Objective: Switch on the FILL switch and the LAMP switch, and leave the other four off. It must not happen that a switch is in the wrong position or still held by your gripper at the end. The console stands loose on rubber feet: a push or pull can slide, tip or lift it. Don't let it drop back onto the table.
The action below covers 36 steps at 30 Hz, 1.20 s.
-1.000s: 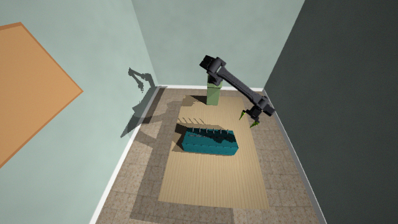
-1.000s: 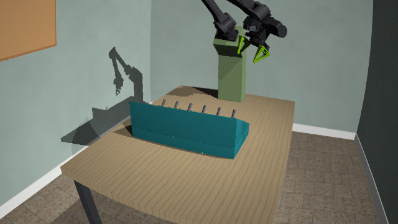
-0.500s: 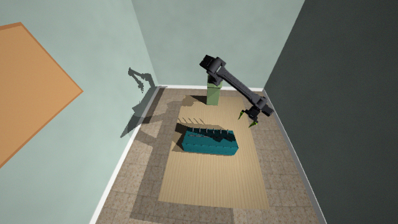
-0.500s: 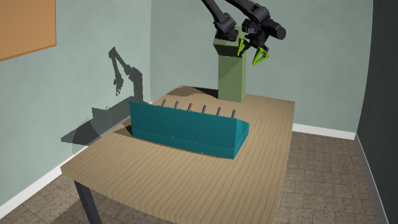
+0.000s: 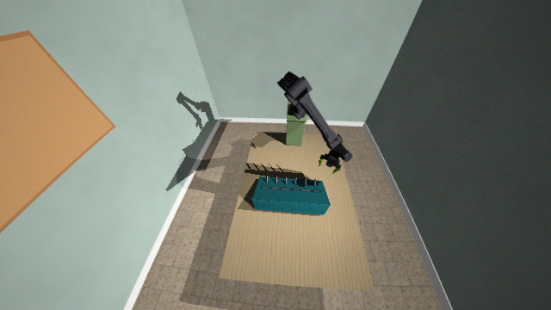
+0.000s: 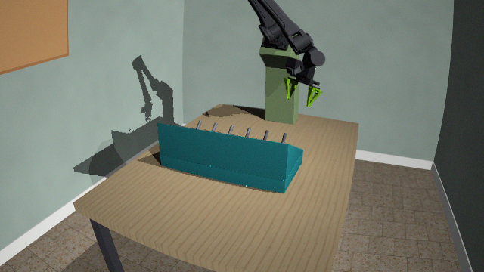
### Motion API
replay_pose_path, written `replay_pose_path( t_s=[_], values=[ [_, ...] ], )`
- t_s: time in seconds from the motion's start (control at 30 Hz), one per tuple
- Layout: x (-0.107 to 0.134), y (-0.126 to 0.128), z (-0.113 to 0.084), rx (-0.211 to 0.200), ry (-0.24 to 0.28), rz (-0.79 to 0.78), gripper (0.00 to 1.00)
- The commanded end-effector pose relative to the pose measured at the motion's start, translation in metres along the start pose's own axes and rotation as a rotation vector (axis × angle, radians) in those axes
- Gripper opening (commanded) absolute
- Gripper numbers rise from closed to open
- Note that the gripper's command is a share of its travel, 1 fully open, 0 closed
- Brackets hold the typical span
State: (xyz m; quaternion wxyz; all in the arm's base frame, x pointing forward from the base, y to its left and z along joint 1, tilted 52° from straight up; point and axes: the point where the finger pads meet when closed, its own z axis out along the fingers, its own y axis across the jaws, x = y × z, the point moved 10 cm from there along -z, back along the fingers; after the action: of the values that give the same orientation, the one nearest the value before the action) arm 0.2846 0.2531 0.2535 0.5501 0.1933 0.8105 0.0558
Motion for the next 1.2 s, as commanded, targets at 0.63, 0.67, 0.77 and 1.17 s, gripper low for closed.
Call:
replay_pose_path(
  t_s=[0.63,0.67,0.77,1.17],
  values=[
    [0.033,-0.085,0.018,-0.251,-0.154,-0.403,1.00],
    [0.033,-0.085,0.018,-0.251,-0.154,-0.403,1.00],
    [0.033,-0.085,0.018,-0.251,-0.154,-0.403,1.00],
    [0.033,-0.085,0.018,-0.251,-0.154,-0.403,0.70]
  ],
)
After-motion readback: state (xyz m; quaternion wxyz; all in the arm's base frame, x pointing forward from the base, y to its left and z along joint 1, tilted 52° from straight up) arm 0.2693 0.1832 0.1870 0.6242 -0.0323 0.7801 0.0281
